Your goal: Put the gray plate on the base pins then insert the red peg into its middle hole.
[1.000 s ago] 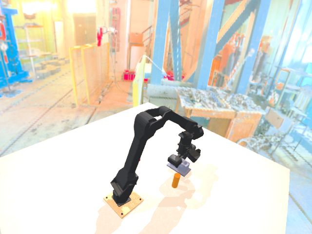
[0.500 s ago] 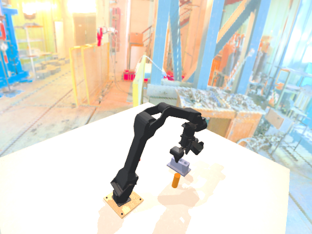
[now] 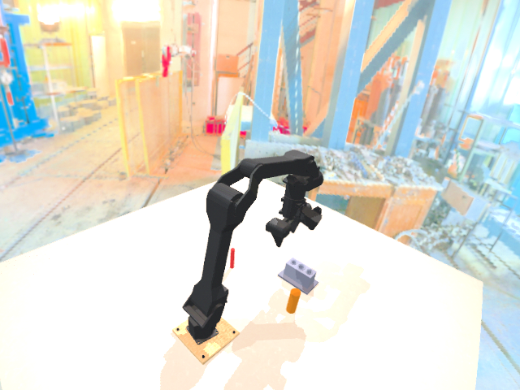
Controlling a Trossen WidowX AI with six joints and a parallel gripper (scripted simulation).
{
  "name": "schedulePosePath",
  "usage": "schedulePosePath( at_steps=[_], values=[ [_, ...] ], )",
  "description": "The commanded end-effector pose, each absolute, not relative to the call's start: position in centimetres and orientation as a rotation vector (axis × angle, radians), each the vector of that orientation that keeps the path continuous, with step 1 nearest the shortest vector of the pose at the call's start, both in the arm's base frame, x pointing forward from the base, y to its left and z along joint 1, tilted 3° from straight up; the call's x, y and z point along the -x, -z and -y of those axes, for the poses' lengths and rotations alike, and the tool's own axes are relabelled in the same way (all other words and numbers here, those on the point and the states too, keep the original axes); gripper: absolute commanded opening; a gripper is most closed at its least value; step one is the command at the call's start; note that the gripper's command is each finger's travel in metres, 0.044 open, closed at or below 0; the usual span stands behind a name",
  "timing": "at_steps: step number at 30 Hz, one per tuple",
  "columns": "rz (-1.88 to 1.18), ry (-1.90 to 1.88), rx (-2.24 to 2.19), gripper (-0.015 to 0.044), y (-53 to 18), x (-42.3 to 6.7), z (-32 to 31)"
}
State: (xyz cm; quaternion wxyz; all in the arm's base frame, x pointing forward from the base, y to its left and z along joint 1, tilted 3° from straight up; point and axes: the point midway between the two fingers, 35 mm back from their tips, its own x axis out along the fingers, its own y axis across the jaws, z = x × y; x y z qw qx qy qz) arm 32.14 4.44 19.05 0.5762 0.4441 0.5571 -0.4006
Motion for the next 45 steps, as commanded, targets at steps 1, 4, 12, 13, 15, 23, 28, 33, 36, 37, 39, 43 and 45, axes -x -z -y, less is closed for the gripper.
schedulePosePath(
  at_steps=[1,4,12,13,15,23,28,33,36,37,39,43,45],
  values=[
    [-1.339,0.846,-0.956,0.044,-19.4,-28.8,-9.0],
    [-1.37,0.776,-0.885,0.044,-19.3,-25.8,-12.0],
    [-1.416,0.655,-0.765,0.044,-18.7,-20.0,-15.8],
    [-1.416,0.655,-0.765,0.044,-18.5,-20.0,-15.8],
    [-1.416,0.655,-0.765,0.044,-17.1,-20.2,-15.8],
    [-1.416,0.656,-0.765,0.044,-14.4,-20.5,-15.5],
    [-1.416,0.656,-0.765,0.044,-13.8,-20.6,-15.5],
    [-1.416,0.656,-0.765,0.044,-13.0,-20.7,-15.6],
    [-1.416,0.655,-0.765,0.044,-12.5,-20.7,-15.6],
    [-1.416,0.655,-0.765,0.044,-12.3,-20.8,-15.7],
    [-1.416,0.655,-0.765,0.044,-12.0,-20.8,-15.7],
    [-1.416,0.655,-0.765,0.044,-11.4,-20.8,-15.7],
    [-1.416,0.655,-0.765,0.044,-11.0,-20.8,-15.7]
  ],
)
